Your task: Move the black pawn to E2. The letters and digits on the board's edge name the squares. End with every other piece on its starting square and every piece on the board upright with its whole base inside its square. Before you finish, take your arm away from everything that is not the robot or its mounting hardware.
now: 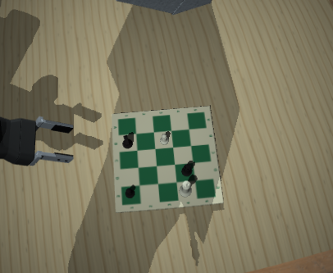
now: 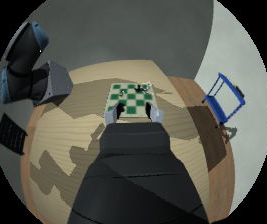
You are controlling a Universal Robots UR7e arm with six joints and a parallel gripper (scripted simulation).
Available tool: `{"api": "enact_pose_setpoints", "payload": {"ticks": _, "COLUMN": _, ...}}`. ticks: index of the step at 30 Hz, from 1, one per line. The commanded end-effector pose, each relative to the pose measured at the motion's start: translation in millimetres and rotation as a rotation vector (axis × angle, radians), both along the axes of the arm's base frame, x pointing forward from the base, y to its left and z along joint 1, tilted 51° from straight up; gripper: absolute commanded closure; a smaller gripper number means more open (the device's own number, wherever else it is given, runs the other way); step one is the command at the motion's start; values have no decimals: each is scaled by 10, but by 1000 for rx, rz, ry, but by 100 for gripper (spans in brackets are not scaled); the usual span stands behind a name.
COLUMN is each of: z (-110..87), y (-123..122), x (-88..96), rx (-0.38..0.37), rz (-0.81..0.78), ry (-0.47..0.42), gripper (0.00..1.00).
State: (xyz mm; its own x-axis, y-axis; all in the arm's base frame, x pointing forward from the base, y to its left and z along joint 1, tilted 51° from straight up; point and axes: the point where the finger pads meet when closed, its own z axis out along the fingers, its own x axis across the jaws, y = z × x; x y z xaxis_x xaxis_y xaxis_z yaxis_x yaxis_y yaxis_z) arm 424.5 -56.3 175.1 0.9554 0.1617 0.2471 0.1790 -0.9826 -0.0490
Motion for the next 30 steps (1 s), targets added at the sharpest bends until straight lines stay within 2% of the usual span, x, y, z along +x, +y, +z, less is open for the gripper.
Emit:
{"api": "enact_pose_setpoints", "payload": {"ticks": 1, "z": -30, "y": -2, "x": 13, "rx": -11, "rz": 5, "ry": 7, "gripper": 0}}
{"api": "enact_pose_setpoints", "payload": {"ticks": 8, "z": -152, "y": 19, "x": 39, "rx": -83, "rz": 21, "ry": 57, "gripper": 0}}
{"api": "enact_pose_setpoints", "payload": {"ticks": 10, "z": -152, "y": 19, "x": 39, "rx": -83, "rz": 21, "ry": 57, "gripper": 0}}
{"api": "enact_pose_setpoints", "payload": {"ticks": 12, "z": -212, "y": 33, "x": 52, "rx": -120, "rz": 28, "ry": 79, "gripper": 0}}
{"api": "enact_pose_setpoints", "payload": {"ticks": 16, "z": -344, "y": 69, "x": 97, "rx": -218, "rz": 45, "ry": 125, "gripper": 0}}
{"api": "enact_pose_setpoints", "payload": {"ticks": 21, "z": -490, "y": 142, "x": 200, "rx": -380, "rz": 66, "ry": 167, "gripper": 0}}
{"api": "enact_pose_setpoints", "payload": {"ticks": 25, "z": -562, "y": 241, "x": 318, "rx": -526, "rz": 80, "ry": 173, "gripper": 0}}
{"api": "enact_pose_setpoints", "payload": {"ticks": 27, "z": -562, "y": 241, "x": 318, "rx": -526, "rz": 80, "ry": 173, "gripper": 0}}
{"api": "enact_pose_setpoints", "payload": {"ticks": 30, "z": -584, "y": 342, "x": 416, "rx": -635, "rz": 88, "ry": 160, "gripper": 0}}
